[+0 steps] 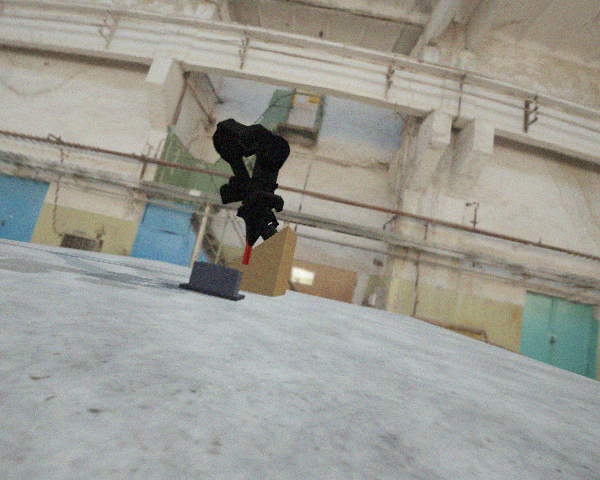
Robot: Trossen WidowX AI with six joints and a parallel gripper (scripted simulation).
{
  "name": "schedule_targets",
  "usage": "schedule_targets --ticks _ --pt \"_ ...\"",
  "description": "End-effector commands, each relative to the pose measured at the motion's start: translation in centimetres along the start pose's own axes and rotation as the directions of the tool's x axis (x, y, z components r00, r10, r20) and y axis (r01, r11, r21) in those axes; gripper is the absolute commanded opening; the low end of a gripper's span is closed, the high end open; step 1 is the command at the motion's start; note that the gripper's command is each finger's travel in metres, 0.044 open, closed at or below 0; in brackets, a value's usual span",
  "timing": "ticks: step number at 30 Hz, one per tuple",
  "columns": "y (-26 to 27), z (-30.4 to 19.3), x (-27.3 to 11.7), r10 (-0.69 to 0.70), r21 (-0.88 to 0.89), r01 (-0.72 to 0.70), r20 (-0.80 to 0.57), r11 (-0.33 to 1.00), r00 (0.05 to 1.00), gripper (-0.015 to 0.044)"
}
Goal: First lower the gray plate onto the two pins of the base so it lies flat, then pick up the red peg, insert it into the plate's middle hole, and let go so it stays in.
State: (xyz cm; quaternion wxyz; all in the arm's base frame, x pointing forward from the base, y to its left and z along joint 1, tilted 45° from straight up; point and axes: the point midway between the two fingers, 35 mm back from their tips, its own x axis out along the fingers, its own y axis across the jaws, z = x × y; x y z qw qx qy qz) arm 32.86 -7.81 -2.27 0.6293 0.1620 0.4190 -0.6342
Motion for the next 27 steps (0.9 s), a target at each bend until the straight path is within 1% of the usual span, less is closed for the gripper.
schedule_targets --ticks 1,13,27 --pt "-0.1 1.5 -0.1 -0.002 -0.001 0.002 0.009 1.000 1.000 0.0000" --pt "-0.6 5.0 0.0 -0.014 0.002 0.014 0.023 1.000 1.000 0.0000" --pt "-0.6 5.0 0.0 -0.014 0.002 0.014 0.023 1.000 1.000 0.0000"
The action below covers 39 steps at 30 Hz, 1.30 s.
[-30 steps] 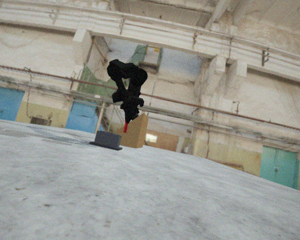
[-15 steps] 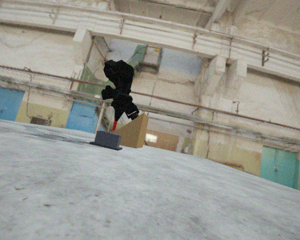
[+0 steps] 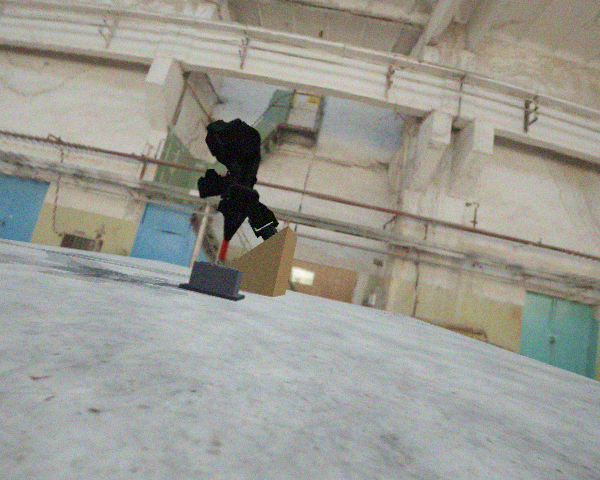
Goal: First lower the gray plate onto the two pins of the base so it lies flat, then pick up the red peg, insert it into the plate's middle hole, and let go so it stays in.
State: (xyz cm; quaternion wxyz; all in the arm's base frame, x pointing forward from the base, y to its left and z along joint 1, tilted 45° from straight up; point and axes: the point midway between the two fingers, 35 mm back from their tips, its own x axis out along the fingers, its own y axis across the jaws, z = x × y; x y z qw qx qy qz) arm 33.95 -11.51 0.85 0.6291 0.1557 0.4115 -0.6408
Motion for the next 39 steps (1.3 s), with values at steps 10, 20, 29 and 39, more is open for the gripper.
schedule_targets --ticks 10,20,29,39 --pt "-0.04 0.08 -0.01 -0.002 -0.004 0.002 0.003 1.000 1.000 0.0000" --pt "-0.22 0.10 0.00 0.000 0.000 0.000 0.000 1.000 1.000 0.0000" --pt "-0.52 0.14 0.00 0.000 0.000 0.000 0.000 1.000 1.000 0.0000" --pt "-0.27 0.20 0.00 0.000 0.000 0.000 0.000 1.000 1.000 0.0000"
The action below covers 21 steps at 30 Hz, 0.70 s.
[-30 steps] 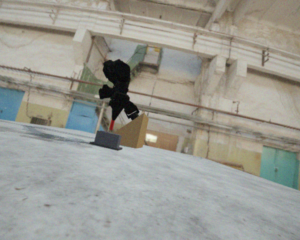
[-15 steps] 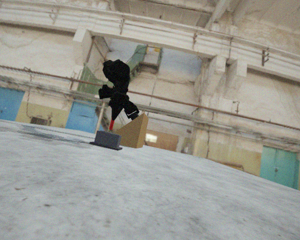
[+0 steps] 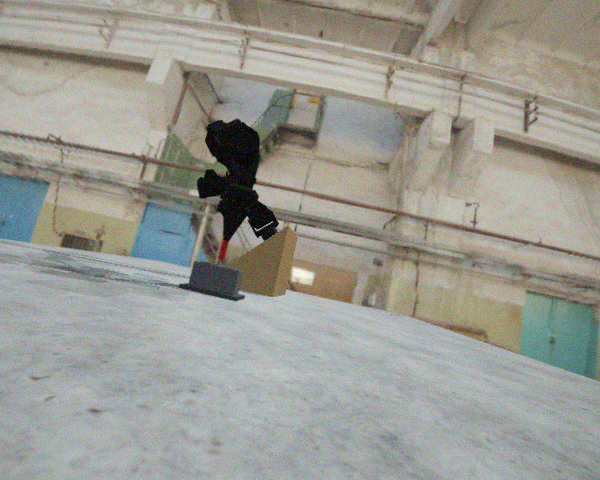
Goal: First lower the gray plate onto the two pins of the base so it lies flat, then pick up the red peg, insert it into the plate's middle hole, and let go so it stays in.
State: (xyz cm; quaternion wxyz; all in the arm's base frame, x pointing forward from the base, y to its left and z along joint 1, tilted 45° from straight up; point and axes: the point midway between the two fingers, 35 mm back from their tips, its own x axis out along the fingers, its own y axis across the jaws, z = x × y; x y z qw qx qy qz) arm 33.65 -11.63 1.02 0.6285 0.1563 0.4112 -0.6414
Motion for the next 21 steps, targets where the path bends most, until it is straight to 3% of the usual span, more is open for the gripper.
schedule_targets --ticks 1,21 --pt "0.1 0.1 0.0 0.001 -0.002 -0.001 0.001 1.000 1.000 0.0000" --pt "0.0 0.1 1.7 -0.002 -0.007 0.002 0.005 1.000 1.000 0.0000"
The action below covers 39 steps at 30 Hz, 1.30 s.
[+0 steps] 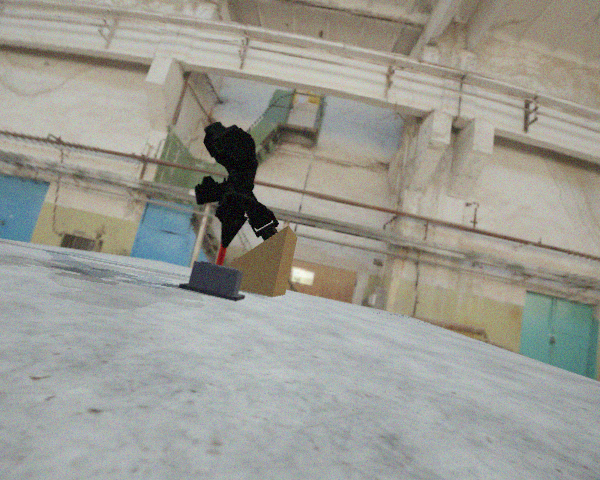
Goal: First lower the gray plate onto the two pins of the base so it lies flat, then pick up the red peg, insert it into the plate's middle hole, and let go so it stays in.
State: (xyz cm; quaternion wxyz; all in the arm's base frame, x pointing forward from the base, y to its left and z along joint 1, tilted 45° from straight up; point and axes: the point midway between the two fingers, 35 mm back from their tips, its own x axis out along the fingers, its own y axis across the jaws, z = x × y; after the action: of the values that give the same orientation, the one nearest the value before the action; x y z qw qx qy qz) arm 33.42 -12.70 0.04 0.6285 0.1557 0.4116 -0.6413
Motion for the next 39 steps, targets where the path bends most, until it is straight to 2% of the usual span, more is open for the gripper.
schedule_targets --ticks 1,34,39 --pt "-0.01 0.00 0.20 -0.001 -0.004 0.001 0.004 1.000 1.000 0.0000" --pt "0.18 -0.17 0.25 -0.002 -0.003 0.002 0.000 1.000 1.000 0.0000" --pt "0.18 -0.17 0.25 -0.002 -0.003 0.002 0.000 1.000 1.000 0.0131"
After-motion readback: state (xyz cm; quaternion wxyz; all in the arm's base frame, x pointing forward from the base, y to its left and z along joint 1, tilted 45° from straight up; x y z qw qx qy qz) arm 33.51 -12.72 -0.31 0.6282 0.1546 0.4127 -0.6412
